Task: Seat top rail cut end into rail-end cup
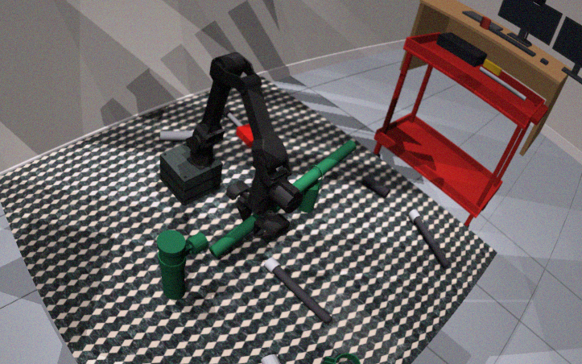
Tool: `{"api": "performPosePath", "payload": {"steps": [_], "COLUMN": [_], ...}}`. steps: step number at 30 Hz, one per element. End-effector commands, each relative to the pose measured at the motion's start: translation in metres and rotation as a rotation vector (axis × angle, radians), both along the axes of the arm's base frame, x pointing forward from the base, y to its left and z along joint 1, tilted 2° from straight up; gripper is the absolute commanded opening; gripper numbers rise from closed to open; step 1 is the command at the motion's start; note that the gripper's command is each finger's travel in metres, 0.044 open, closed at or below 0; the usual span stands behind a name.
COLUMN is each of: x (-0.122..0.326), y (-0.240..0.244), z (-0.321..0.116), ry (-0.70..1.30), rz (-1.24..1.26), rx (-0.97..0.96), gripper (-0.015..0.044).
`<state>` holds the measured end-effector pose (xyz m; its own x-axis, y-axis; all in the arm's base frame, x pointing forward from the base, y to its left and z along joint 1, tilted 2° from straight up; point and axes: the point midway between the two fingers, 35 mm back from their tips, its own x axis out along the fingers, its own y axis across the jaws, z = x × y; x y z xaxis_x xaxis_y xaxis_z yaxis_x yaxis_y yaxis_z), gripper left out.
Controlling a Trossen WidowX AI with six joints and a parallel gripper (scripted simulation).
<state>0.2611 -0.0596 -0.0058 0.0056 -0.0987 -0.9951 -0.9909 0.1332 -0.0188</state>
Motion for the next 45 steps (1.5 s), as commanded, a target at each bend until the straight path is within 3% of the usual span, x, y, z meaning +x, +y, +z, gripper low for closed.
{"api": "performPosePath", "payload": {"steps": [1,8,45], "x": [0.007,0.004,0.008], "y": [-0.010,-0.024,-0.025], "z": [0.027,0.067,0.070], "ry": [-0.012,0.006,0.015], "rz": [0.010,0.016,0.016], "rx": [-0.103,-0.258,-0.236], "gripper": [0.0000,0.0000,0.0000]}}
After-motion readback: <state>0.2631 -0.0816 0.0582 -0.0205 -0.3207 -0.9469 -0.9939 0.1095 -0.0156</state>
